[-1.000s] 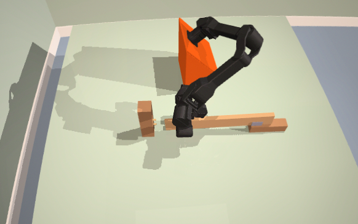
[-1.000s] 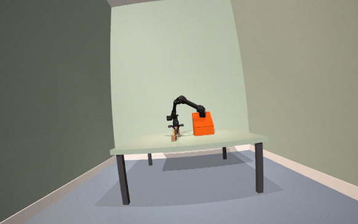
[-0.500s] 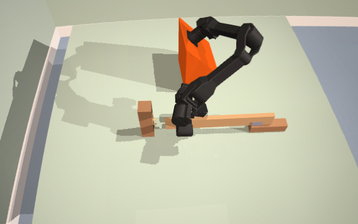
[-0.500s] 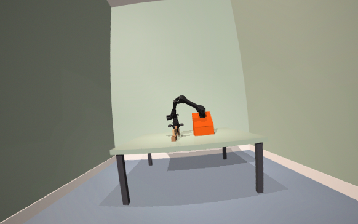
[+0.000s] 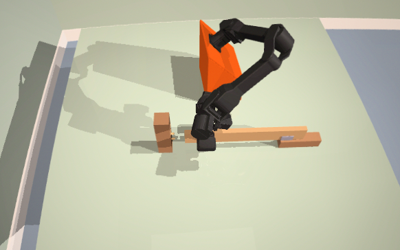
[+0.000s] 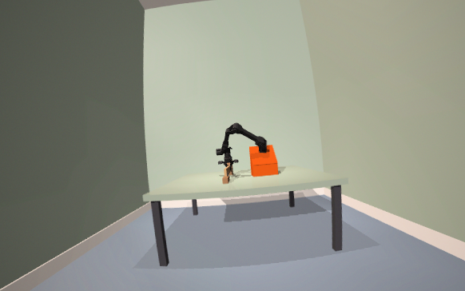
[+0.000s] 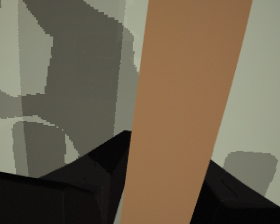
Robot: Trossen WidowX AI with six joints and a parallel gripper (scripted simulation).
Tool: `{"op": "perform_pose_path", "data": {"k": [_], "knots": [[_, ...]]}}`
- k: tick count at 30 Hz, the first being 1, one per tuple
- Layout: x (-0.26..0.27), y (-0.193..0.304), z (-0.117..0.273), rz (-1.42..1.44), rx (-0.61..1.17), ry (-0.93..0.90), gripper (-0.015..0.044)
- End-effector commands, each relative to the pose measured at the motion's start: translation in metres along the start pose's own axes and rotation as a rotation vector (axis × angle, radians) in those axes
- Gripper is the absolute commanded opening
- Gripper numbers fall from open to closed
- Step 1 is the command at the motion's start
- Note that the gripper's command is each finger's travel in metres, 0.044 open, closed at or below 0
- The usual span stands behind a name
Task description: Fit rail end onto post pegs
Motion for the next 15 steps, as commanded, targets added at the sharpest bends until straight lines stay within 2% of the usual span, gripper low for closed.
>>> {"op": "perform_pose_path", "data": {"k": [1, 15], "knots": [[-0.004, 0.001, 0.0066, 0.003, 0.001, 0.016, 0.0], [-0.0037, 0.001, 0.0078, 0.003, 0.001, 0.016, 0.0]]}}
Point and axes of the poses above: the point midway between the two fingers, 35 mm back from their tips, its own z axis back along the fingers, its own x axis across the jaws, y = z × x, the point moved 4 cm from there along z, back along the fingers, and after that the axes turned 9 degrees about z, right-handed, at the moved point
